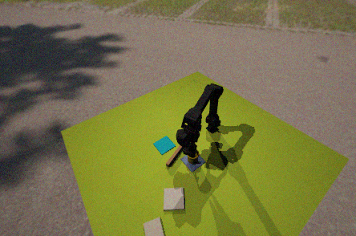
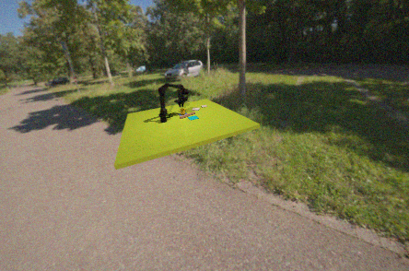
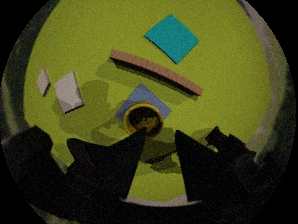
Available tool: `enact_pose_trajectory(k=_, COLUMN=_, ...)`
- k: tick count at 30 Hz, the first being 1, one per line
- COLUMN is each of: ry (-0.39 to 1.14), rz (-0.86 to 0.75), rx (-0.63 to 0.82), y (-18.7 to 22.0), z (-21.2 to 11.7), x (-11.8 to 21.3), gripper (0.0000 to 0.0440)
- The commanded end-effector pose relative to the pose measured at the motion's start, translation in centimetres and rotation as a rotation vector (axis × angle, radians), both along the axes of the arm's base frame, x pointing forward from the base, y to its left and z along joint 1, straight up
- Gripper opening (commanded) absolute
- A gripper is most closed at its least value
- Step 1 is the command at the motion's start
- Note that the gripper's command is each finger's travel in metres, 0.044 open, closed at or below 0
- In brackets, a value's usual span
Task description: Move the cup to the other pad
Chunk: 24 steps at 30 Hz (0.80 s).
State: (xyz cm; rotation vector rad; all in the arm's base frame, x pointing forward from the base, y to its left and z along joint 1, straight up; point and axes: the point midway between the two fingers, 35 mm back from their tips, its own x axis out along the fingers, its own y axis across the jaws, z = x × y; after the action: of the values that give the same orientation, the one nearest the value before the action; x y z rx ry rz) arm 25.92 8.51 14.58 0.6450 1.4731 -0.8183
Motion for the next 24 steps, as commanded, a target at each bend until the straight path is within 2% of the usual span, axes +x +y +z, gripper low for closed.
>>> enact_pose_trajectory(k=1, ry=0.021, rz=-0.008, rx=-0.018, y=-0.1, z=-1.1, x=-0.3, gripper=0.0191)
enact_pose_trajectory(k=24, ry=0.082, rz=0.066, rx=-0.049, y=-0.3, z=-7.7, x=-1.2, gripper=0.0196)
